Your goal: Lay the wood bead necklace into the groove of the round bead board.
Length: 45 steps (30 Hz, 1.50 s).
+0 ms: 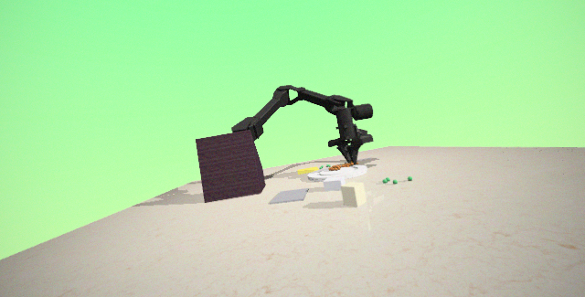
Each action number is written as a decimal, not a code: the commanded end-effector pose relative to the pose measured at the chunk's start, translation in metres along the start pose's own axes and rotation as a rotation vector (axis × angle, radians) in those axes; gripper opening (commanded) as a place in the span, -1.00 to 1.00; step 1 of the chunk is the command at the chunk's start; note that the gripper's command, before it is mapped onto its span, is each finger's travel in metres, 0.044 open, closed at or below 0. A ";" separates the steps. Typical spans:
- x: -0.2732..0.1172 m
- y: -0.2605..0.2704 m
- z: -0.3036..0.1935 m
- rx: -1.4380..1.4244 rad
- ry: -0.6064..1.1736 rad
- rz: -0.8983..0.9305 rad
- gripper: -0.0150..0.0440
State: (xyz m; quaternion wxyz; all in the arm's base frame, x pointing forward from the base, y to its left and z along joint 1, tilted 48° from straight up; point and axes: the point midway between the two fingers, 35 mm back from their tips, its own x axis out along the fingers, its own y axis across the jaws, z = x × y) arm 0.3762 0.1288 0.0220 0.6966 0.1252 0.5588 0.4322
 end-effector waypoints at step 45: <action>-0.012 -0.008 -0.050 0.009 0.000 0.000 -0.49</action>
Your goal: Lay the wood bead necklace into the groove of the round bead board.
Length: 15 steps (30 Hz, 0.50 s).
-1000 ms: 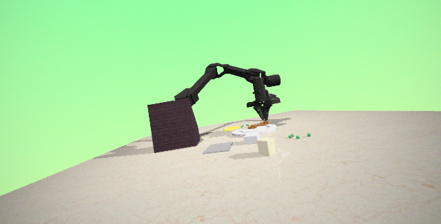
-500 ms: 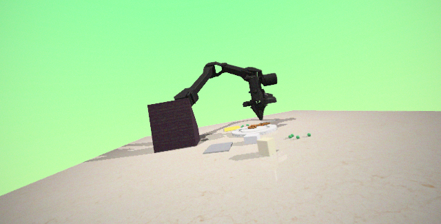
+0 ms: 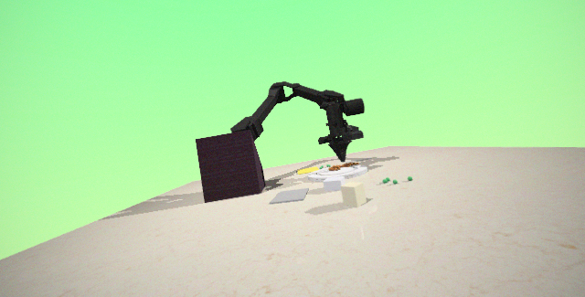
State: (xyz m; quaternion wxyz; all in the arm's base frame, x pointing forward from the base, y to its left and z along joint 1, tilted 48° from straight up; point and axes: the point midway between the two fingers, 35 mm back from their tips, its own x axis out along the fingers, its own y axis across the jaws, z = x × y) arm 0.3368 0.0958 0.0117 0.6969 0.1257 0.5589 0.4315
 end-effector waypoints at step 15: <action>0.012 0.000 -0.001 0.000 0.002 0.000 0.13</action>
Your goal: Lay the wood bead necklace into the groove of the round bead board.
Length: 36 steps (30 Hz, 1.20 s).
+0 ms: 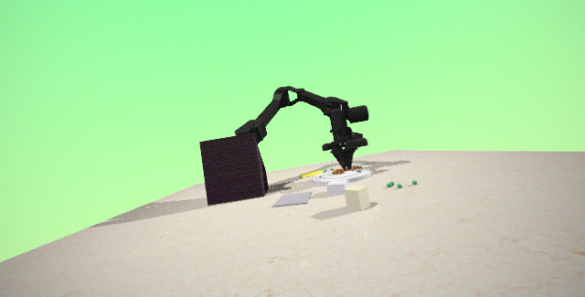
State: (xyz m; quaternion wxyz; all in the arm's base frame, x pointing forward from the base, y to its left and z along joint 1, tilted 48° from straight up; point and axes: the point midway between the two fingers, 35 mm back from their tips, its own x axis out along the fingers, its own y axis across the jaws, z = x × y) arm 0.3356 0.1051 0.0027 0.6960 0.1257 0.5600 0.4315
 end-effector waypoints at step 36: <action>-0.020 0.000 -0.002 0.006 -0.002 0.000 1.00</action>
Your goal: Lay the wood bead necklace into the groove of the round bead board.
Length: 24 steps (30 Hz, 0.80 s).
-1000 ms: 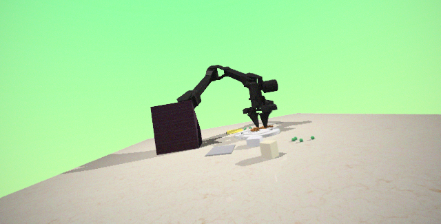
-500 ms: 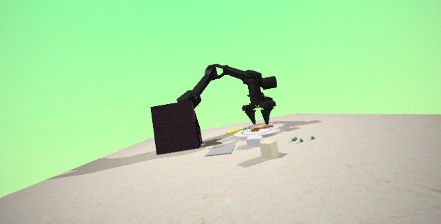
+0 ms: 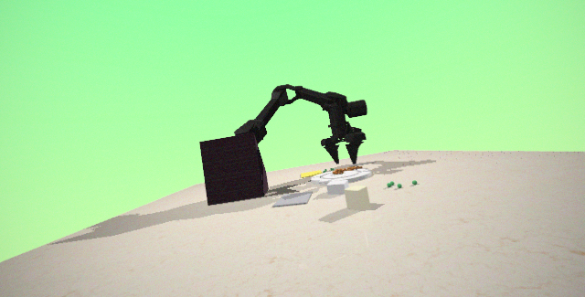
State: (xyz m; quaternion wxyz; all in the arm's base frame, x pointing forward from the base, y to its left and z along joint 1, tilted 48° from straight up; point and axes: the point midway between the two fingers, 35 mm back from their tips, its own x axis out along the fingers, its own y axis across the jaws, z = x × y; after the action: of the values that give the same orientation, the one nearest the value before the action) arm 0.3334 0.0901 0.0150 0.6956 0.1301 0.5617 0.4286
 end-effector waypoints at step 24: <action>-0.014 0.002 0.056 1.291 -0.002 0.000 0.19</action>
State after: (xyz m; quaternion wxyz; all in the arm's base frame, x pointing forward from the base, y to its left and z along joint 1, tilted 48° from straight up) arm 0.3631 0.0950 0.0312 0.5883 0.3912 0.6859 0.1745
